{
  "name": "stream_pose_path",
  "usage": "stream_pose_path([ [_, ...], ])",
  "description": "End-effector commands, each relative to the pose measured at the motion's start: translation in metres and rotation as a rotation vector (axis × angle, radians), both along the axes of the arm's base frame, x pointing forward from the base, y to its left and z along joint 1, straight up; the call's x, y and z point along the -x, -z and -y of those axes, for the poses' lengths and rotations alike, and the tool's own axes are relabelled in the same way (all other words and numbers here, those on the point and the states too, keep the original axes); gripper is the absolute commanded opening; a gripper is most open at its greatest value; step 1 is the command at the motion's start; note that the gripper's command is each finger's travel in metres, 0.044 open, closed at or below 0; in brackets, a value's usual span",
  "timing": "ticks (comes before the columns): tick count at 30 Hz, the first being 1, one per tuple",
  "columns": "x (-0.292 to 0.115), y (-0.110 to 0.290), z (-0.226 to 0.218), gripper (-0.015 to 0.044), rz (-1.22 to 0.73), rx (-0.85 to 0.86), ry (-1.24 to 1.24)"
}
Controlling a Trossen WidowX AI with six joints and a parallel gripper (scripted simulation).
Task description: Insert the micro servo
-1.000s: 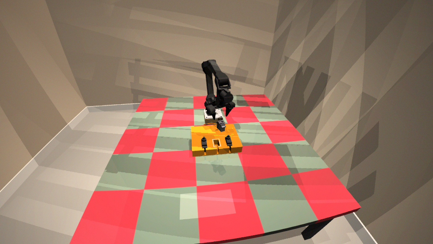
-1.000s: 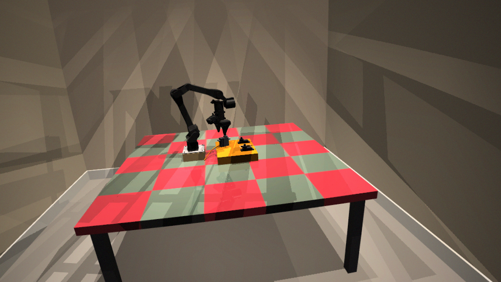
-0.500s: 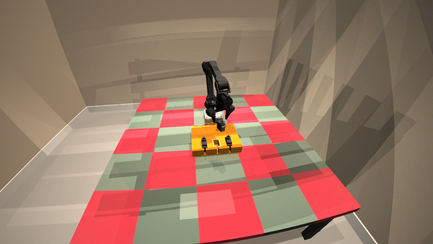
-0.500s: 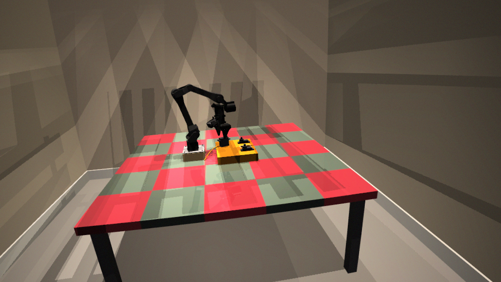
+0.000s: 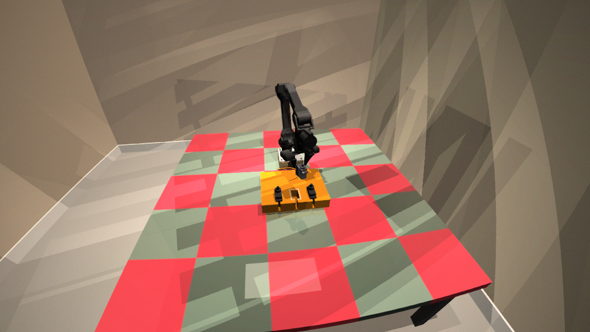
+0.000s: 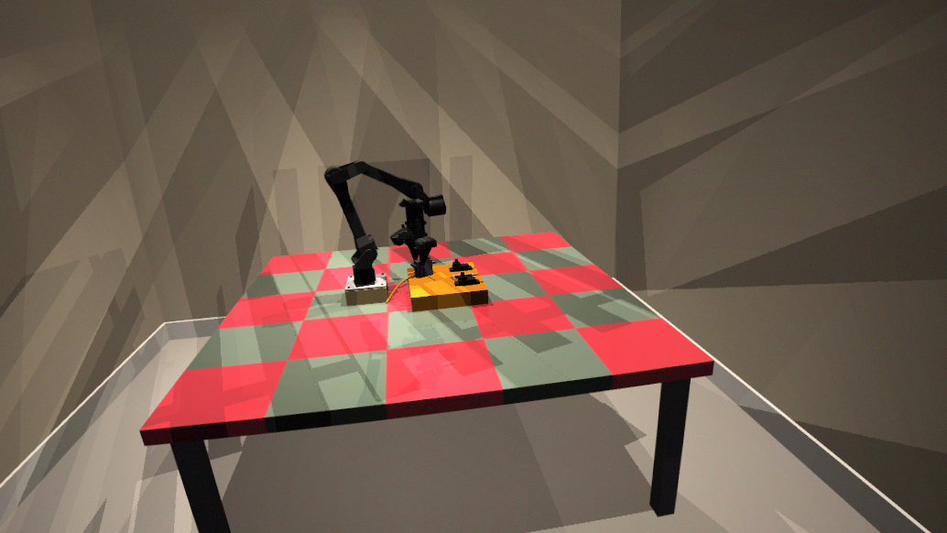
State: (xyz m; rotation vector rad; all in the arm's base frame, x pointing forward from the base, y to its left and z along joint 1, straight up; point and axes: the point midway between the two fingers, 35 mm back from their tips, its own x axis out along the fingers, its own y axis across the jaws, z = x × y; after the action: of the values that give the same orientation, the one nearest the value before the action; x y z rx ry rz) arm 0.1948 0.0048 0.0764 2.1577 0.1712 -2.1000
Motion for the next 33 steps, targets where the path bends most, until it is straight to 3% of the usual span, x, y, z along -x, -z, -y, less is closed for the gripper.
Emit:
stream_pose_path([
  [1, 0.001, 0.001, -0.001, 0.0177, -0.002, -0.004, 0.003],
  [4, 0.001, 0.001, -0.001, 0.0099, -0.002, -0.004, 0.003],
  [9, 0.001, 0.001, -0.001, 0.0065, -0.002, -0.004, 0.003],
  [12, 0.000, -0.003, -0.001, 0.0000, -0.002, -0.004, 0.003],
  [18, 0.006, -0.028, 0.000, 0.0000, -0.003, -0.004, 0.003],
  [33, 0.001, -0.029, 0.002, 0.0000, -0.002, -0.004, 0.003],
])
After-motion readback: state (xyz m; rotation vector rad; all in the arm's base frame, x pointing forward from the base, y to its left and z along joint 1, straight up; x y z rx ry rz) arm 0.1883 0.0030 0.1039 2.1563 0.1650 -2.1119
